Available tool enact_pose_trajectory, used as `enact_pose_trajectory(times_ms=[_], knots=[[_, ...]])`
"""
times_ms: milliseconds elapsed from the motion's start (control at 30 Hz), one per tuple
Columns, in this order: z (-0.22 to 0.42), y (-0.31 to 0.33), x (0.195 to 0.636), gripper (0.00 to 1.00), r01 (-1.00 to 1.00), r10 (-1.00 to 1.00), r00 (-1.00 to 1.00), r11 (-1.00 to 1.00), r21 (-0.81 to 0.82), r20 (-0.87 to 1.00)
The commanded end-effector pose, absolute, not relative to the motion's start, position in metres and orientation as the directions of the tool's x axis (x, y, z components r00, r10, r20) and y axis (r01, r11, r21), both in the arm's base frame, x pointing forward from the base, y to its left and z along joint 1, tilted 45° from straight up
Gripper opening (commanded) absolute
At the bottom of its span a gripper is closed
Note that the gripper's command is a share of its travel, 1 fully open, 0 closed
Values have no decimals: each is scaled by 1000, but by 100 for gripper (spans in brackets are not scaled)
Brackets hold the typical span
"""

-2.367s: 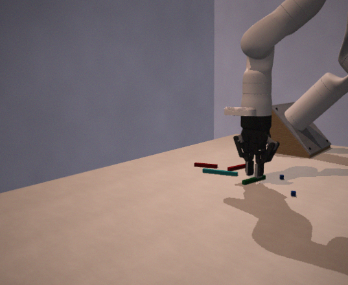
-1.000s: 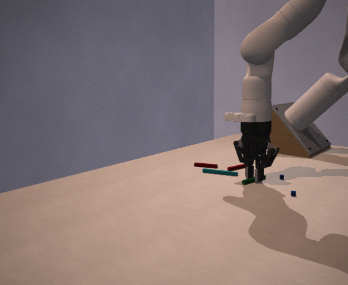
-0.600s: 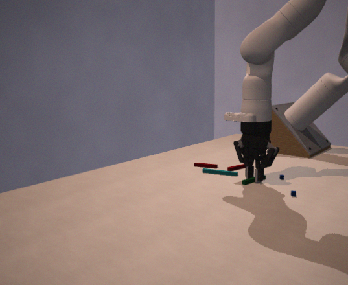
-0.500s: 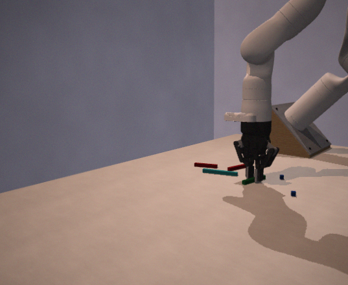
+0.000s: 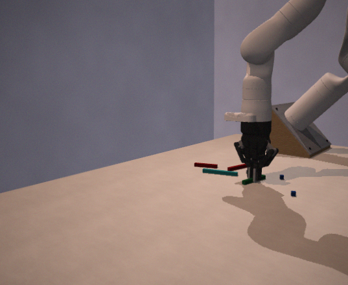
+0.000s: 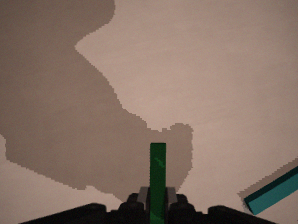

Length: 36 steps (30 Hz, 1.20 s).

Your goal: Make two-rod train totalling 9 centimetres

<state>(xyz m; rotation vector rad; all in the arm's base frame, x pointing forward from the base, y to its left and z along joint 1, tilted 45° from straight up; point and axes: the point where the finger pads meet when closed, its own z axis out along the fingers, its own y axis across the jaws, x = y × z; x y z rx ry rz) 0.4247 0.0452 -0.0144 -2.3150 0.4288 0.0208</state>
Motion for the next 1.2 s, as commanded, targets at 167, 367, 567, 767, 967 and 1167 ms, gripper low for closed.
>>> enact_pose_trajectory(times_ms=[167,367,567,767,967,1167], knots=[[-14,44,425,5,-312,-300,943,-649,-694,-143],[-14,44,425,5,-312,-300,943,-649,-694,-143],[-14,44,425,5,-312,-300,943,-649,-694,-143],[-3,33,423,5,-312,-300,943,-649,-694,-143],[17,14,420,5,-312,-300,943,-649,-694,-143],[46,-15,415,5,-312,-300,943,-649,-694,-143]])
